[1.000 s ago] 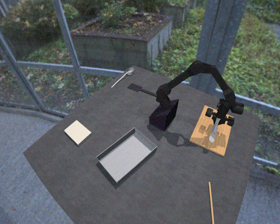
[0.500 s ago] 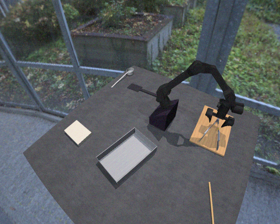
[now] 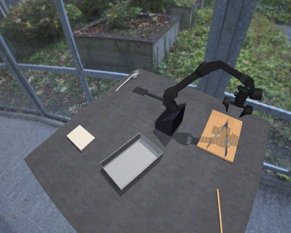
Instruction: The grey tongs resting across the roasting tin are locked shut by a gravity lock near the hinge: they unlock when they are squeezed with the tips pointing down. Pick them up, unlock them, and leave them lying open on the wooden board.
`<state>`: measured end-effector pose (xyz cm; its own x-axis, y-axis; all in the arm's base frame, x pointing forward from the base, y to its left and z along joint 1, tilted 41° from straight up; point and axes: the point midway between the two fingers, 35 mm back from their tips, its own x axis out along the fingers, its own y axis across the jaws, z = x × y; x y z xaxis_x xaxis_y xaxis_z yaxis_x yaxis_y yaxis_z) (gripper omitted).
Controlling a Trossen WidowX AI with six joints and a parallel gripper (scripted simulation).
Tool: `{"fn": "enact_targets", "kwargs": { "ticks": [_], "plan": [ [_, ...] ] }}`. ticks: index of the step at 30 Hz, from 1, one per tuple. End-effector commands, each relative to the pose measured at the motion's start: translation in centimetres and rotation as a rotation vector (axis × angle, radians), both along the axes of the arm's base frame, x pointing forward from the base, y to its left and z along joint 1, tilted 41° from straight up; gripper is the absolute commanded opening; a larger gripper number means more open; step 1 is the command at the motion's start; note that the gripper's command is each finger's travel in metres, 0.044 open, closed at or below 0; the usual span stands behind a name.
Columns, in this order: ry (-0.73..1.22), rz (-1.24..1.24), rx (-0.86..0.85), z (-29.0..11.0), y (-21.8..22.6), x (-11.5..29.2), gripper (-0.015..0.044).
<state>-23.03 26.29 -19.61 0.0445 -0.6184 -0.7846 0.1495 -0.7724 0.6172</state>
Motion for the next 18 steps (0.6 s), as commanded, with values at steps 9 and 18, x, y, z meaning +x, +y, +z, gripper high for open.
{"fn": "enact_targets", "kwargs": {
  "ticks": [9, 18],
  "plan": [
    [-0.001, -0.003, -0.013, 4.4, 0.1, -6.1, 0.044],
    [0.12, -0.136, -0.111, 8.7, 2.9, -5.1, 0.044]
  ]
}}
